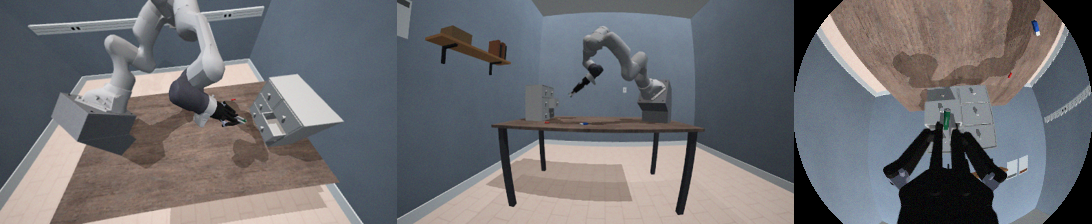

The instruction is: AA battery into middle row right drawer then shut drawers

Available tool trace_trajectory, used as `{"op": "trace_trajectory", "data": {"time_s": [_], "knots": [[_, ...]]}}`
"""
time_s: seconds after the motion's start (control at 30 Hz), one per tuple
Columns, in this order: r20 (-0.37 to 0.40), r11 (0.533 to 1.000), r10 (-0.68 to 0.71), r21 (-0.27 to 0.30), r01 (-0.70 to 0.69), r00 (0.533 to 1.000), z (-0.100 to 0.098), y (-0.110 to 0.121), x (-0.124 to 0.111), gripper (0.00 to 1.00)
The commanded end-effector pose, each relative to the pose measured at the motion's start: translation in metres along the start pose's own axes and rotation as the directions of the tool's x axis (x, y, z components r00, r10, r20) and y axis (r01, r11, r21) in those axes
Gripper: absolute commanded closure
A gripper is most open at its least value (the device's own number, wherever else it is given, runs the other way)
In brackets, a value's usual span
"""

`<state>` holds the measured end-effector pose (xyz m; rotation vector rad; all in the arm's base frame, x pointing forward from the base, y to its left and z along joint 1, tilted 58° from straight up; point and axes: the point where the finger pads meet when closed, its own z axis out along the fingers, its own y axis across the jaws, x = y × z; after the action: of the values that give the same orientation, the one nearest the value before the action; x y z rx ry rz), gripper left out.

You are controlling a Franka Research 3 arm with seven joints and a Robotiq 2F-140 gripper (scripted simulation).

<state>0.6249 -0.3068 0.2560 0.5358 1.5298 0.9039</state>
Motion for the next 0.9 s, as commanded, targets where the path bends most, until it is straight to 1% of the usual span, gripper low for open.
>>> {"op": "trace_trajectory", "data": {"time_s": [0.0, 0.07, 0.23, 0.4, 0.57, 0.87], "knots": [[0.188, 0.981, -0.182, -0.027, 0.190, 0.965, 0.0037, 0.0067, -0.0078, 0.85], [0.188, 0.981, -0.182, -0.027, 0.190, 0.965, 0.0037, 0.0067, -0.0078, 0.85], [0.296, 0.981, -0.173, -0.028, 0.190, 0.939, 0.0030, 0.0062, -0.0051, 0.85], [0.349, 0.981, -0.169, -0.028, 0.190, 0.922, 0.0026, 0.0060, -0.0038, 0.85], [0.366, 0.981, -0.167, -0.027, 0.190, 0.915, 0.0024, 0.0058, -0.0034, 0.85], [0.367, 0.981, -0.167, -0.027, 0.190, 0.915, 0.0026, 0.0058, -0.0036, 0.85]]}}
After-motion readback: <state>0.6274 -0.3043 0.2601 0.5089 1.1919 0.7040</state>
